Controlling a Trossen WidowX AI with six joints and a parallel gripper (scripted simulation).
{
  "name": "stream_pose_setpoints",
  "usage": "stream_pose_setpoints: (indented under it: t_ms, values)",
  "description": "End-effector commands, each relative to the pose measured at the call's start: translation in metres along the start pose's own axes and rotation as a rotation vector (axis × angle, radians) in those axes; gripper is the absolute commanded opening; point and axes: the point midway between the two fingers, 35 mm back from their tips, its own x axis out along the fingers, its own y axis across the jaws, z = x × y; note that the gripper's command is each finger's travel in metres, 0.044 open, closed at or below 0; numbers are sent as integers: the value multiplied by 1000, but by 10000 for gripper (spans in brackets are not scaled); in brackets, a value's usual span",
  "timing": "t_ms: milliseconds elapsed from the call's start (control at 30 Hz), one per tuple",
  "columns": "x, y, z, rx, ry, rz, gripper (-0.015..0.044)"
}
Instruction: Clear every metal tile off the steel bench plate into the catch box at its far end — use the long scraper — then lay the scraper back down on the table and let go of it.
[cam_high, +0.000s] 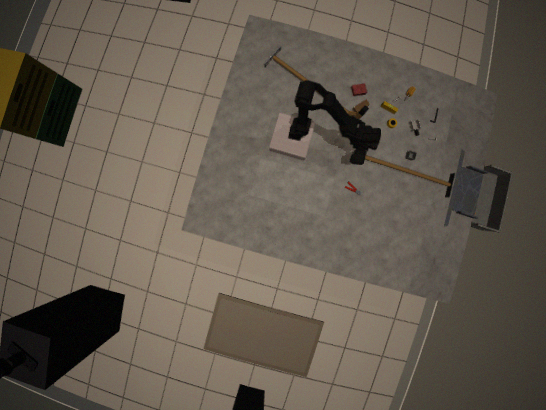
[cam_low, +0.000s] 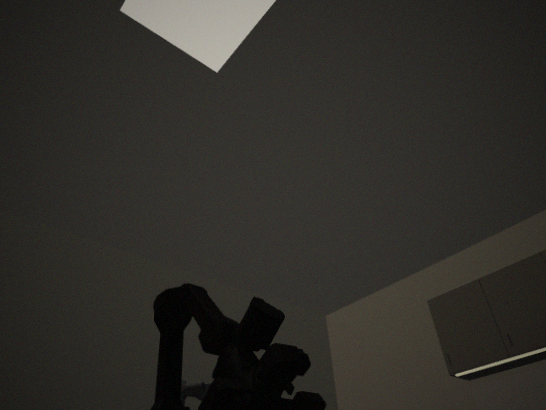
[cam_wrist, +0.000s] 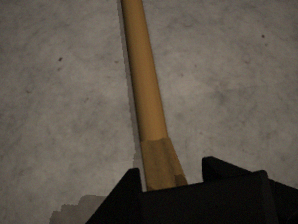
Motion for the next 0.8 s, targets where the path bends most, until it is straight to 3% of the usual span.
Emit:
stream_pose_setpoints:
  t_ms: [0,200,767]
  values:
    - [1,-1,-1,0,0,-1,0]
    - [1,-1,-1,0,0,-1,0]
    - [0,-1,-1,2,3,-2,440]
